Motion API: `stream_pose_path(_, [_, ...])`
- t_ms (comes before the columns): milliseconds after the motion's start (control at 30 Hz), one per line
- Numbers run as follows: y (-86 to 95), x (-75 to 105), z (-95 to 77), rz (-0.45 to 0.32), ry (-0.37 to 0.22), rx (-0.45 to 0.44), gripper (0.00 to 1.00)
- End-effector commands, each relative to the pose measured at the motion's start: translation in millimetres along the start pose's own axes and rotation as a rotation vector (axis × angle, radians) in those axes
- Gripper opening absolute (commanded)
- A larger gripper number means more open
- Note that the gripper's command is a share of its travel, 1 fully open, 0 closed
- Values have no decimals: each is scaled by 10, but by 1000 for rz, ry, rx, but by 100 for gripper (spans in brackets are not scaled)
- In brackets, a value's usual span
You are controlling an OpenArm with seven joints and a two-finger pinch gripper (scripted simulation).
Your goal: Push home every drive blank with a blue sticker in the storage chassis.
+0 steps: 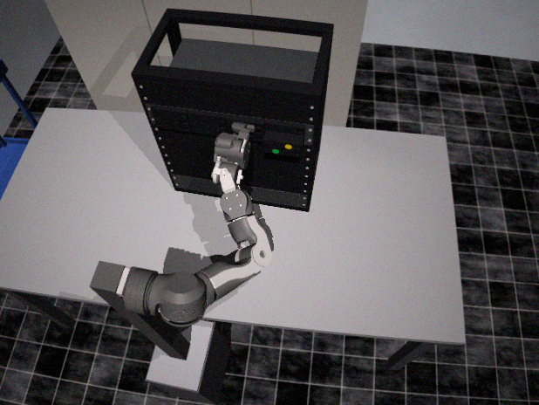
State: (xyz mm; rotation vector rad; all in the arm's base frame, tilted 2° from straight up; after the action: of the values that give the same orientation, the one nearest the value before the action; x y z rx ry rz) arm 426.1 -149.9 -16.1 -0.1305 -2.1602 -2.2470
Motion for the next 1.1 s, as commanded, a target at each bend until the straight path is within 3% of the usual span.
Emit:
stream_pose_path(0, [96,2,64,-43,29,7,0])
stream_pose_path(1067, [121,-26,78,-43,30,7,0])
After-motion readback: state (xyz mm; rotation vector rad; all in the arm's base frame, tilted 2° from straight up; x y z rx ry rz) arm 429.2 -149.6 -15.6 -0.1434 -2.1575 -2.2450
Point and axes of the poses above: the point where the finger pads meet when closed, its own x axis back along the fingers, its own y axis across the jaws, z = x × y, the point moved 7 cm from there along x, back along the fingers, and after that the axes turned 3 degrees about -x, right-handed, at the moved point
